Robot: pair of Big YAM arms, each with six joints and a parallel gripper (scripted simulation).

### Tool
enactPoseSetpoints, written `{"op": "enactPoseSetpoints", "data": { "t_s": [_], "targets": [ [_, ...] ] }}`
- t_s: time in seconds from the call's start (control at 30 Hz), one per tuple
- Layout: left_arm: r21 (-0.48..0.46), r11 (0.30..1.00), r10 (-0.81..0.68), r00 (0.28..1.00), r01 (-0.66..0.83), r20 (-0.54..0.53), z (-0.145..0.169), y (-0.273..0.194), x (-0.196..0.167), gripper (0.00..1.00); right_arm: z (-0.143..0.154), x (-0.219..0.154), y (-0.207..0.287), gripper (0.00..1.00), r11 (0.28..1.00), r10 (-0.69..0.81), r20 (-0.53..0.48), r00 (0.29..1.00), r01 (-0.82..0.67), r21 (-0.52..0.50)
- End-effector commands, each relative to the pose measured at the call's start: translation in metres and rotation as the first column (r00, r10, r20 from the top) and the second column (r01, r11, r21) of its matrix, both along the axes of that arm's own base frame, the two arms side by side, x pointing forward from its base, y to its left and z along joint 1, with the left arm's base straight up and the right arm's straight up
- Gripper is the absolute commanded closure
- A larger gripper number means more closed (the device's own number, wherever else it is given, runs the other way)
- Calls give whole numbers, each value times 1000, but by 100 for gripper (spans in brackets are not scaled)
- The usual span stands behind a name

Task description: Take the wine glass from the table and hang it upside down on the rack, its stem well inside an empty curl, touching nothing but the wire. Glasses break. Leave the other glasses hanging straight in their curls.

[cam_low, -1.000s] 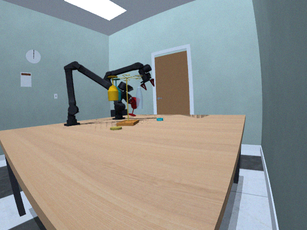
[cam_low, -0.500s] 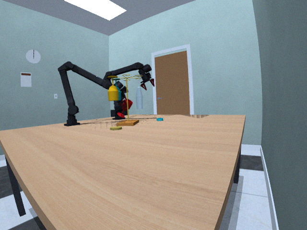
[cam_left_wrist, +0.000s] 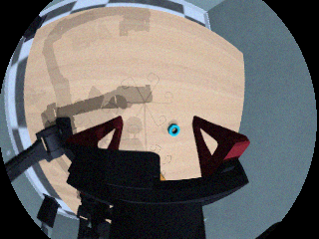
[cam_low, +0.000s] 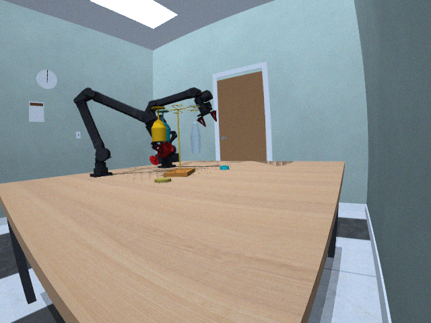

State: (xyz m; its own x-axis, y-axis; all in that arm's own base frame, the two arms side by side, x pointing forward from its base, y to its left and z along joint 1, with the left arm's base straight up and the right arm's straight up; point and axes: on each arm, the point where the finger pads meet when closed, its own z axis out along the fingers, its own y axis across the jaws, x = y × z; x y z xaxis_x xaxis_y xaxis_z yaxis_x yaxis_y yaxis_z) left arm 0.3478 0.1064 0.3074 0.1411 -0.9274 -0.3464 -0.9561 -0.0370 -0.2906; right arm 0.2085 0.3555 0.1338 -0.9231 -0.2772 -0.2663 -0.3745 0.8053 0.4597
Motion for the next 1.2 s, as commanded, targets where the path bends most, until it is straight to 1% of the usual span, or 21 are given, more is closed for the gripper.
{"op": "enactPoseSetpoints", "data": {
  "t_s": [0.0, 0.13, 0.2, 0.3, 0.53, 0.6, 0.7, 0.77, 0.8, 1.0, 1.17],
  "targets": [
    [13, 1000, -3, 999, 3, 40, 16, 2, 4, 0, 5, -32, -31, 25, 995, -90, -144, 985, 82, -59],
    [13, 1000, -3, 999, 3, 40, 16, 2, 4, 0, 0, -50, -56, 25, 984, -152, -228, 962, 126, -126],
    [13, 1000, -3, 999, 3, 40, 16, 2, 4, 0, 0, -50, -56, 25, 984, -152, -228, 962, 126, -126],
    [13, 1000, -3, 999, 3, 40, 16, 2, 4, 0, -1, -59, -73, 25, 973, -200, -276, 940, 157, -170],
    [13, 1000, -3, 999, 3, 40, 16, 2, 4, 0, -14, -48, -119, 25, 939, -322, -340, 884, 252, -233],
    [13, 1000, -3, 999, 3, 40, 16, 2, 4, 0, -21, -37, -129, 25, 921, -373, -354, 858, 294, -257],
    [13, 1000, -3, 999, 3, 40, 16, 2, 4, 0, -14, -4, -137, 25, 891, -447, -342, 827, 378, -251],
    [13, 1000, -3, 999, 3, 40, 16, 2, 4, 0, -14, -4, -137, 25, 891, -447, -342, 827, 378, -251],
    [13, 1000, -3, 999, 3, 40, 16, 2, 4, 0, -10, 7, -142, 25, 880, -472, -336, 815, 407, -246],
    [13, 1000, -3, 999, 3, 40, 16, 2, 4, 0, -8, 54, -183, 25, 795, -606, -316, 730, 551, -254],
    [13, 1000, -3, 999, 3, 40, 16, 2, 4, 0, -3, 92, -220, 25, 733, -680, -287, 675, 641, -228]
  ]
}}
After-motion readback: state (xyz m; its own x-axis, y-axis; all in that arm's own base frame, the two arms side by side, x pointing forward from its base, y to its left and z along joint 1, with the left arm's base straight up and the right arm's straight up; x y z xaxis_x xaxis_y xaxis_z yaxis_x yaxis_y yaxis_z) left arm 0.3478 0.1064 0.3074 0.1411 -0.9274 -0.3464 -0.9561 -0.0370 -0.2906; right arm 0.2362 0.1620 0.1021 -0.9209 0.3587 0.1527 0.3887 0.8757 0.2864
